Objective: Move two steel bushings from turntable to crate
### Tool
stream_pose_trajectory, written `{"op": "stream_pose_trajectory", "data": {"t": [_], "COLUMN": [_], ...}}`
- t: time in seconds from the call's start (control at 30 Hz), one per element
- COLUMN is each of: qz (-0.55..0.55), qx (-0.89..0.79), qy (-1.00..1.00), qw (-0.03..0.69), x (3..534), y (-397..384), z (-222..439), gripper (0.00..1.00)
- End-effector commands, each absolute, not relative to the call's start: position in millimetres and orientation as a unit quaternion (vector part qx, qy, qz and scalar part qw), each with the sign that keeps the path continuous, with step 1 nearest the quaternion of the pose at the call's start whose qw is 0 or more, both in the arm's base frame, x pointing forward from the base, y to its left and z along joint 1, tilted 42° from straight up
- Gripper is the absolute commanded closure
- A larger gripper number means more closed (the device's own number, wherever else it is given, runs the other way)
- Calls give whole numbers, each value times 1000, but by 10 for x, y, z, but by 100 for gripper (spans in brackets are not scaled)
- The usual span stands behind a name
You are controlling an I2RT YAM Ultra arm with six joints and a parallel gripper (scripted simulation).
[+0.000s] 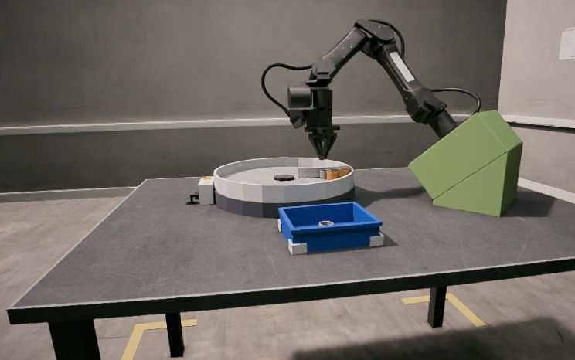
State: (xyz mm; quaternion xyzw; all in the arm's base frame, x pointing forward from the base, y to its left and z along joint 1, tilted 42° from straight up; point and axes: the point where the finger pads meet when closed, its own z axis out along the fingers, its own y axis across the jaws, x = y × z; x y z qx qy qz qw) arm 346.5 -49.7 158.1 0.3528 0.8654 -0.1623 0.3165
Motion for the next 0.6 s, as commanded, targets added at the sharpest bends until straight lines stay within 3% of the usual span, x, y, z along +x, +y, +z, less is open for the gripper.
{"op": "stream_pose_trajectory", "data": {"t": [0.0,0.57], "qz": [-154,-158], "qx": [349,348], "qy": [864,865], "qw": [329,325], "x": [3505,3459], "y": [-425,-431], "z": [1658,1604], "gripper": [87,87]}}
